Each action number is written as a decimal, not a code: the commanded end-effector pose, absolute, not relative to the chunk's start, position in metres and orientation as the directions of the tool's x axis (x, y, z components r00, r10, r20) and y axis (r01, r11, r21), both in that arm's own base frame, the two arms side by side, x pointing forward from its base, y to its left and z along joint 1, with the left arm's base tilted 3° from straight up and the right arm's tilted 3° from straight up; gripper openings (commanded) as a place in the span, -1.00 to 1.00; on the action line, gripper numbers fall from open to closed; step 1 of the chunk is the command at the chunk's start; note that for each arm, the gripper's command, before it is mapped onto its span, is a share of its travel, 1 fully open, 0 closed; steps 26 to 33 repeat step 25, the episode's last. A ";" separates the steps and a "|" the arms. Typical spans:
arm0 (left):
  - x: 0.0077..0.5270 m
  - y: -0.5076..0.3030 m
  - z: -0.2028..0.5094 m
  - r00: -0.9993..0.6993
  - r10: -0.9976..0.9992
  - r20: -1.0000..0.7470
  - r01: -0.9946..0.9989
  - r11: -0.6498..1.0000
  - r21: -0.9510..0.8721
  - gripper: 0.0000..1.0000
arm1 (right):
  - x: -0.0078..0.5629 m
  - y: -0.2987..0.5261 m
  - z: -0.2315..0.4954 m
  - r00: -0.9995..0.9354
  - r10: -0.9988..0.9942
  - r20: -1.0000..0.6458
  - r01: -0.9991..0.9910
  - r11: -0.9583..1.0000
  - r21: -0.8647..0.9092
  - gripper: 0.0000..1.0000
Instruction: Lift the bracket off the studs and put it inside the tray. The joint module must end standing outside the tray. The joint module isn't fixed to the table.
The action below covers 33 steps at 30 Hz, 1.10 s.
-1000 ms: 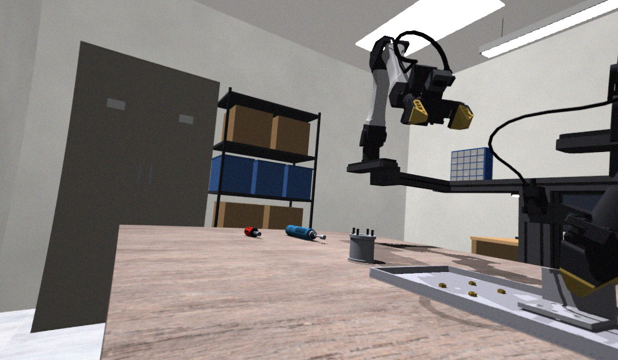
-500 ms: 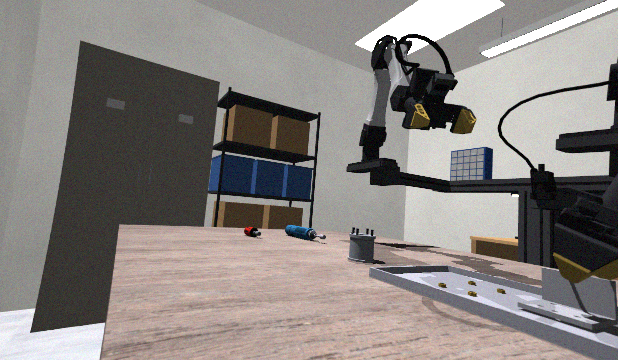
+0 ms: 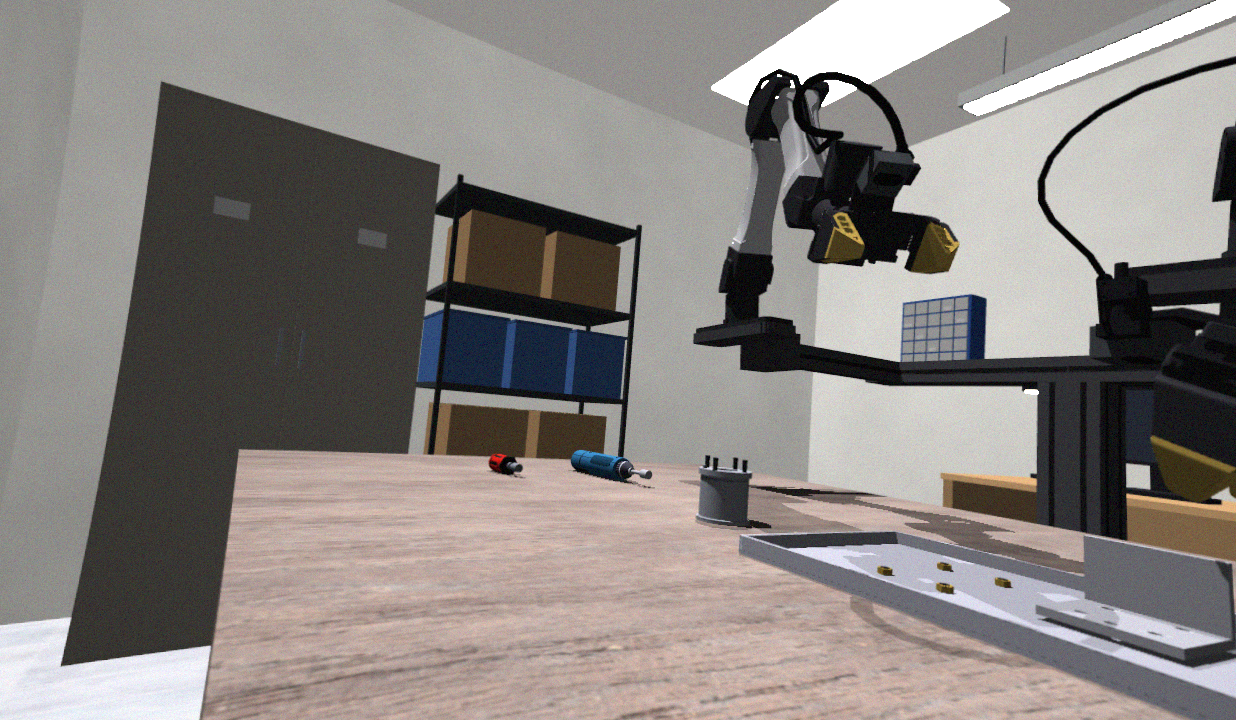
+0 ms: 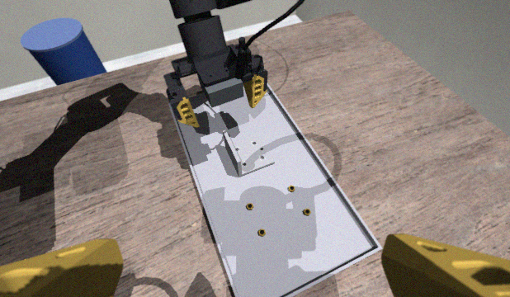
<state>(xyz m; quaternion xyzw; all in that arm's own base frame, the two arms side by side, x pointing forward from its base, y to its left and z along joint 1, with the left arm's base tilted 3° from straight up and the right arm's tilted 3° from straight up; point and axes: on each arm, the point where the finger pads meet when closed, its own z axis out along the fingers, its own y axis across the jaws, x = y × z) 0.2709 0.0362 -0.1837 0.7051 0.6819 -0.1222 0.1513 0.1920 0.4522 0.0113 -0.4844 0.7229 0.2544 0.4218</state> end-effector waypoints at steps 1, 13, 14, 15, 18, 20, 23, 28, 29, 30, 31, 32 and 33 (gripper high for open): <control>0.268 0.032 -0.185 0.050 0.917 -0.397 0.999 -0.041 0.031 0.94 | 0.195 0.460 0.016 -0.170 -0.464 -0.869 -0.910 0.413 -0.042 1.00; 0.266 0.031 -0.186 0.047 0.916 -0.399 0.999 -0.041 0.026 0.94 | 0.193 0.458 0.018 -0.167 -0.468 -0.868 -0.914 0.404 -0.042 1.00; 0.266 0.031 -0.186 0.047 0.916 -0.399 0.999 -0.041 0.026 0.94 | 0.193 0.458 0.018 -0.167 -0.468 -0.868 -0.914 0.404 -0.042 1.00; 0.266 0.031 -0.186 0.047 0.916 -0.399 0.999 -0.041 0.026 0.94 | 0.193 0.458 0.018 -0.167 -0.468 -0.868 -0.914 0.404 -0.042 1.00; 0.266 0.031 -0.186 0.047 0.916 -0.399 0.999 -0.041 0.026 0.94 | 0.193 0.458 0.018 -0.167 -0.468 -0.868 -0.914 0.404 -0.042 1.00; 0.266 0.031 -0.186 0.047 0.916 -0.399 0.999 -0.041 0.026 0.94 | 0.193 0.458 0.018 -0.167 -0.468 -0.868 -0.914 0.404 -0.042 1.00; 0.266 0.031 -0.186 0.047 0.916 -0.399 0.999 -0.041 0.026 0.94 | 0.193 0.458 0.018 -0.167 -0.468 -0.868 -0.914 0.404 -0.042 1.00; 0.266 0.031 -0.186 0.047 0.916 -0.399 0.999 -0.041 0.026 0.94 | 0.193 0.458 0.018 -0.167 -0.468 -0.868 -0.914 0.404 -0.042 1.00; 0.266 0.031 -0.186 0.047 0.916 -0.399 0.999 -0.041 0.026 0.94 | 0.193 0.458 0.018 -0.167 -0.468 -0.868 -0.914 0.404 -0.042 1.00; 0.266 0.031 -0.186 0.047 0.916 -0.399 0.999 -0.041 0.026 0.94 | 0.193 0.458 0.018 -0.167 -0.468 -0.868 -0.914 0.404 -0.042 1.00; 0.266 0.031 -0.186 0.047 0.916 -0.399 0.999 -0.041 0.026 0.94 | 0.193 0.458 0.018 -0.167 -0.468 -0.868 -0.914 0.404 -0.042 1.00; 0.266 0.031 -0.186 0.047 0.916 -0.399 0.999 -0.041 0.026 0.94 | 0.193 0.458 0.018 -0.167 -0.468 -0.868 -0.914 0.404 -0.042 1.00; 0.266 0.031 -0.186 0.047 0.916 -0.399 0.999 -0.041 0.026 0.94 | 0.193 0.458 0.018 -0.167 -0.468 -0.868 -0.914 0.404 -0.042 1.00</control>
